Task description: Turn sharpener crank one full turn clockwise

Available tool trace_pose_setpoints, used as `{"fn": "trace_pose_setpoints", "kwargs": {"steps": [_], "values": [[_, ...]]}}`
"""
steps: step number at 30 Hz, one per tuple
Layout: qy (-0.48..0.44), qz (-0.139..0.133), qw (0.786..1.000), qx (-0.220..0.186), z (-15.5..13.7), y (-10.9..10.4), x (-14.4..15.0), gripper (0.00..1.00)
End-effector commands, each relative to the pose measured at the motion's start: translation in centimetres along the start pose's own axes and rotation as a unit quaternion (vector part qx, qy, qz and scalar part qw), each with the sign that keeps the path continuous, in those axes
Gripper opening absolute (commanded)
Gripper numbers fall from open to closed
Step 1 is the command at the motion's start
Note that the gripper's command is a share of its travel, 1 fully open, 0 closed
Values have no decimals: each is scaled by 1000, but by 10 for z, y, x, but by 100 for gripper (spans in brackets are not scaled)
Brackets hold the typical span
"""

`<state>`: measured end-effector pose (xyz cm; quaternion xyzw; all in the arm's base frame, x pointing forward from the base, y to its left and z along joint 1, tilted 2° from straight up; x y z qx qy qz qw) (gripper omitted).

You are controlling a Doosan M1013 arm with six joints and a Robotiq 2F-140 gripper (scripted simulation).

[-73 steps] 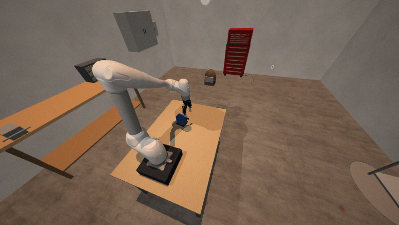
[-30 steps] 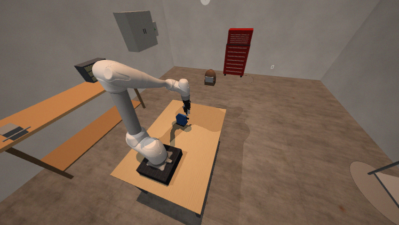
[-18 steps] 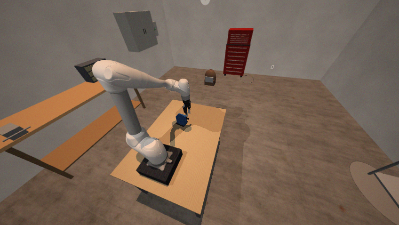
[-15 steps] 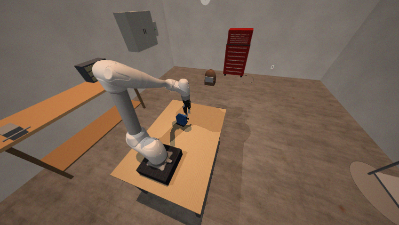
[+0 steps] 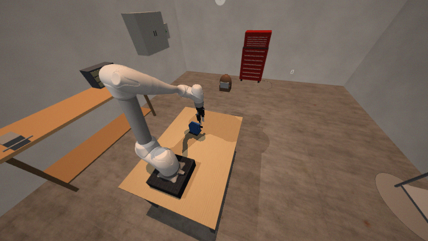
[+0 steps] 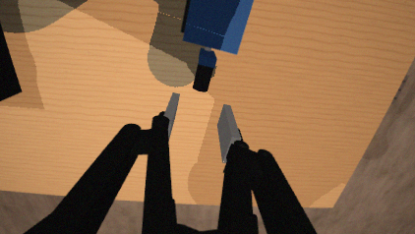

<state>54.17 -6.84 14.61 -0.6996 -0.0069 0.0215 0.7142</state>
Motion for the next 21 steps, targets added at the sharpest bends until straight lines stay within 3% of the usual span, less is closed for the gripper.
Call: {"fn": "trace_pose_setpoints", "kwargs": {"steps": [1,21], "values": [[0,0,1000,0,0,0,0,32],[0,0,1000,0,0,11,0,32]]}}
Point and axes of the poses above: the point where the finger pads meet when closed, its own y axis out along the fingers, its own x axis across the jaws, z = x × y, the point moved 3 cm from there along -y, back along the fingers, and after that the axes turned 11 degrees about -y, right-handed, at the moved point
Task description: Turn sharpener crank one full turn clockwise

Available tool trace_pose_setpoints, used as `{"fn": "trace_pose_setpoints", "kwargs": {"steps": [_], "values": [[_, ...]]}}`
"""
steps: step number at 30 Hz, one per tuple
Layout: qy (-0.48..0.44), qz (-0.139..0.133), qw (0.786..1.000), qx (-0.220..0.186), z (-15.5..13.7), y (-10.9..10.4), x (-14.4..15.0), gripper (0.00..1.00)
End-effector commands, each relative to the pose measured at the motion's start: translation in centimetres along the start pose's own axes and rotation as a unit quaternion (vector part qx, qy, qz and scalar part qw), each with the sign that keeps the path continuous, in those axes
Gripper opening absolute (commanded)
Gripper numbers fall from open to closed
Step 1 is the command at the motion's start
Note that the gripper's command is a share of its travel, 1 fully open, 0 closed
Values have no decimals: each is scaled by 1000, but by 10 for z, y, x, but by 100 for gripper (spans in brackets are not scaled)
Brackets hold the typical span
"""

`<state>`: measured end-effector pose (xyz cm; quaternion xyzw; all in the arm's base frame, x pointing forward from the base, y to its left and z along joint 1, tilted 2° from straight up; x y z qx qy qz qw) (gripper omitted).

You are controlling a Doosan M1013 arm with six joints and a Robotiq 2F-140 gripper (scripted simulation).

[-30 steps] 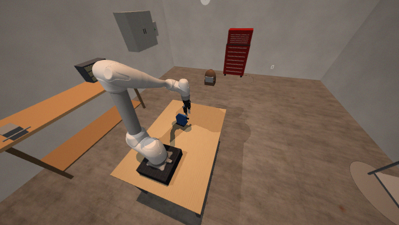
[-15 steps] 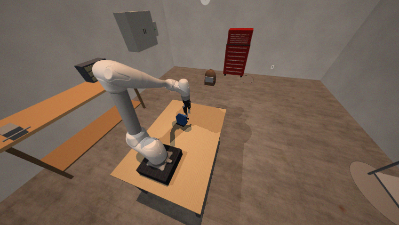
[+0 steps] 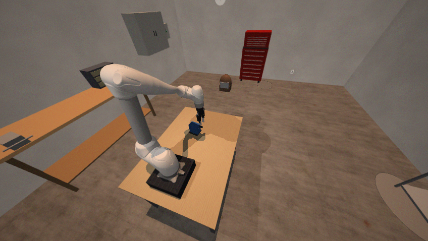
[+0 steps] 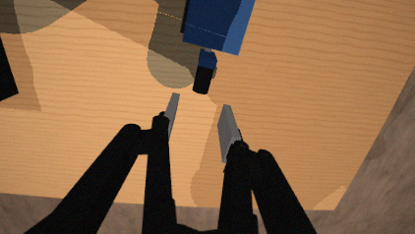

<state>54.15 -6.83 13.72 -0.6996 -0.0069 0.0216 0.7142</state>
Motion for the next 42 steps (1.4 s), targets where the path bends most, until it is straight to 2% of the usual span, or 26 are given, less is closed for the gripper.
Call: {"fn": "trace_pose_setpoints", "kwargs": {"steps": [1,24,42], "values": [[0,0,1000,0,0,3,0,32],[0,0,1000,0,0,33,0,32],[0,0,1000,0,0,40,0,32]]}}
Point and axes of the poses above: the point where the finger pads meet when closed, its own y axis out along the fingers, its own x axis across the jaws, z = x × y, the point moved 3 cm from there along -y, back along the fingers, and after that the axes turned 11 degrees about -y, right-handed, at the moved point
